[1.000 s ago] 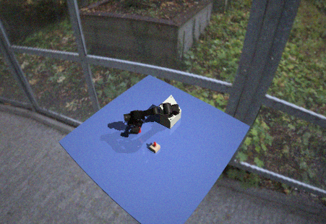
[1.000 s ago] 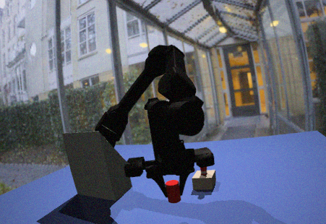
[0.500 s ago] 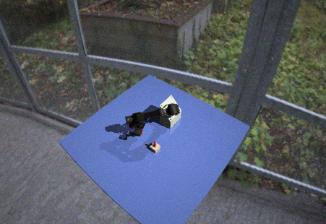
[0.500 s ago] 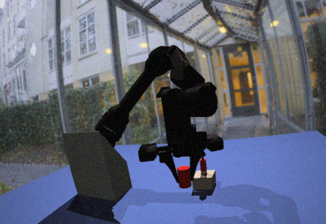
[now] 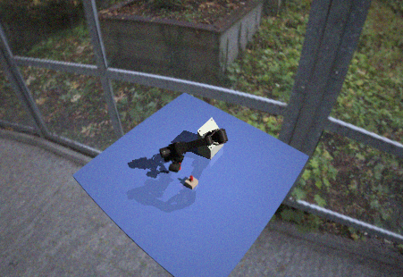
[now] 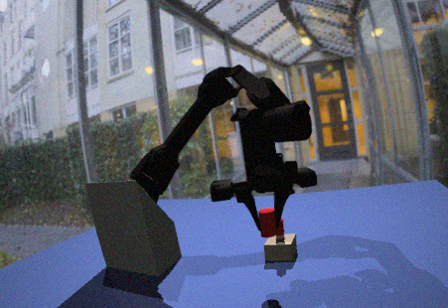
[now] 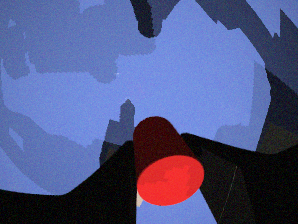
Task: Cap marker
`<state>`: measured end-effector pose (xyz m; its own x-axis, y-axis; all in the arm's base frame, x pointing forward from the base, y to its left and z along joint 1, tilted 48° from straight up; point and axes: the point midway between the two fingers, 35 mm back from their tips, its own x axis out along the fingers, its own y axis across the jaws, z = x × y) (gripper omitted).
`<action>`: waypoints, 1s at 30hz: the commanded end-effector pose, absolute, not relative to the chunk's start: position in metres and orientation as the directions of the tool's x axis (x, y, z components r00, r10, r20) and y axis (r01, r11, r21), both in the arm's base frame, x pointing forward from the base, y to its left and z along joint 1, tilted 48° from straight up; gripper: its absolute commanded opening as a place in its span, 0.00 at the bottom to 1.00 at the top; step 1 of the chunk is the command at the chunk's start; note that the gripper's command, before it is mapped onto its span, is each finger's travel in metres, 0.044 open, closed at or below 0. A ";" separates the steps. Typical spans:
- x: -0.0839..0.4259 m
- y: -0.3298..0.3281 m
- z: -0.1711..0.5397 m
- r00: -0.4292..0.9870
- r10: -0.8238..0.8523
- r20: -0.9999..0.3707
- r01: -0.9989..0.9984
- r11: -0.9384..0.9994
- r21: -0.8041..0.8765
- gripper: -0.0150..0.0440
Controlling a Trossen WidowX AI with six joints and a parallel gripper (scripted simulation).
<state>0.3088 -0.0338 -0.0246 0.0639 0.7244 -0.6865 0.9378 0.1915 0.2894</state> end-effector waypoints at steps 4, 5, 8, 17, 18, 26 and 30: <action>0.312 -0.020 0.002 0.065 0.729 -0.682 0.939 0.187 0.289 0.25; 0.313 -0.018 0.006 0.065 0.729 -0.681 0.939 0.187 0.289 0.25; 0.313 -0.012 0.016 0.064 0.730 -0.680 0.939 0.187 0.290 0.25; 0.312 0.006 0.048 0.063 0.736 -0.674 0.938 0.186 0.291 0.25; 0.312 0.008 0.051 0.063 0.736 -0.674 0.938 0.186 0.291 0.25; 0.310 0.018 0.067 0.062 0.740 -0.670 0.938 0.186 0.292 0.25; 0.310 0.021 0.063 0.062 0.740 -0.670 0.938 0.186 0.292 0.25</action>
